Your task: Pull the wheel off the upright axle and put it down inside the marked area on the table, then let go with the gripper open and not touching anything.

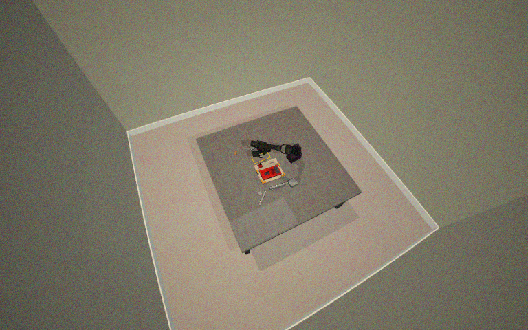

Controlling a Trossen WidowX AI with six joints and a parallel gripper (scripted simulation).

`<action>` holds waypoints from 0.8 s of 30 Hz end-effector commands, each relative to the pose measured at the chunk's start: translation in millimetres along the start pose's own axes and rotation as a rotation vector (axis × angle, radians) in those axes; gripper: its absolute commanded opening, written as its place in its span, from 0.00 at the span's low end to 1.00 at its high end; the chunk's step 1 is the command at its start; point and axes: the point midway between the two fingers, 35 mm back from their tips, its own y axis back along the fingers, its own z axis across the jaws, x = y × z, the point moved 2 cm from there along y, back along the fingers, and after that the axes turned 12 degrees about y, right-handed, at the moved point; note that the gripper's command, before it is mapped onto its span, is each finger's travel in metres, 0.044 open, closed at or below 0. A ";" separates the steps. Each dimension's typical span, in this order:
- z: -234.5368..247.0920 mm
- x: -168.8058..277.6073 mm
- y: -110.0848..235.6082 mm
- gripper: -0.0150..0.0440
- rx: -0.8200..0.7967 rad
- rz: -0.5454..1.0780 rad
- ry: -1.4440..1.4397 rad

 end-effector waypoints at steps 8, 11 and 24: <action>-34.2 -38.4 2.9 0.25 0.000 -0.002 0.011; -36.3 -40.4 3.0 0.25 0.000 -0.002 0.012; -35.5 -40.7 -24.1 0.25 -0.001 -0.001 0.012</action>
